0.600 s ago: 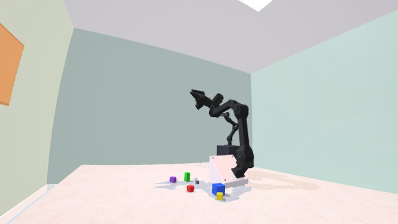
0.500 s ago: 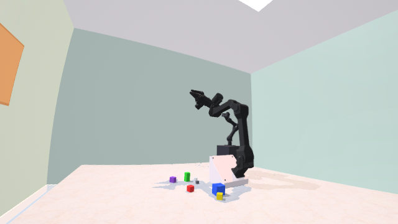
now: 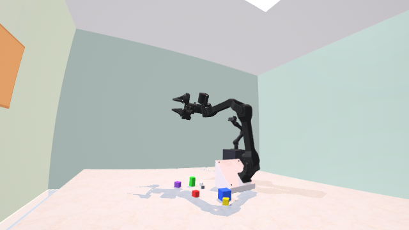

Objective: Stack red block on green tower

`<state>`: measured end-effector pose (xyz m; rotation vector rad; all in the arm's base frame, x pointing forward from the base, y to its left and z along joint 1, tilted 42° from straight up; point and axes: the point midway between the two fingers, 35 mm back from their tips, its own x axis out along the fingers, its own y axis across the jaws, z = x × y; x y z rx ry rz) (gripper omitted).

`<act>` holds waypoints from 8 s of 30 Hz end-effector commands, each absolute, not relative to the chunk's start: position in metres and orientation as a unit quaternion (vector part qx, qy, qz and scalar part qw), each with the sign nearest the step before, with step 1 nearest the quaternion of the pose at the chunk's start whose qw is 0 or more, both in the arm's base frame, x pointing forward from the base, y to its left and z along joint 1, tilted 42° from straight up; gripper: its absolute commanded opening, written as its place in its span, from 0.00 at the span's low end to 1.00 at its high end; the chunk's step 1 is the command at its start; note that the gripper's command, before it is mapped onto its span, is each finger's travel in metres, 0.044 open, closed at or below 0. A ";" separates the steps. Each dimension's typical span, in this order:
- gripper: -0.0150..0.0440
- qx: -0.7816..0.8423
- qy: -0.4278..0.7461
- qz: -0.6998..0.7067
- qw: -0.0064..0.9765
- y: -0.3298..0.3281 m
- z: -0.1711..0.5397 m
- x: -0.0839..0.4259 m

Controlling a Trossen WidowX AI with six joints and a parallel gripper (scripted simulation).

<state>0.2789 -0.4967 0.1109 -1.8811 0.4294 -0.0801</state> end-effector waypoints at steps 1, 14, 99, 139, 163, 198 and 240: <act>1.00 -0.722 0.184 0.004 0.667 -0.468 0.092 0.307; 1.00 -0.331 0.269 0.184 0.886 -0.303 0.038 0.376; 0.47 0.193 0.630 0.306 0.687 0.004 -0.006 0.291; 0.25 0.192 0.632 0.305 0.687 -0.076 0.080 0.290; 0.25 0.189 0.634 0.301 0.687 -0.187 -0.017 0.236; 0.25 0.189 0.633 0.302 0.687 -0.143 -0.072 0.231; 1.00 0.187 0.633 0.303 0.687 -0.143 -0.072 0.231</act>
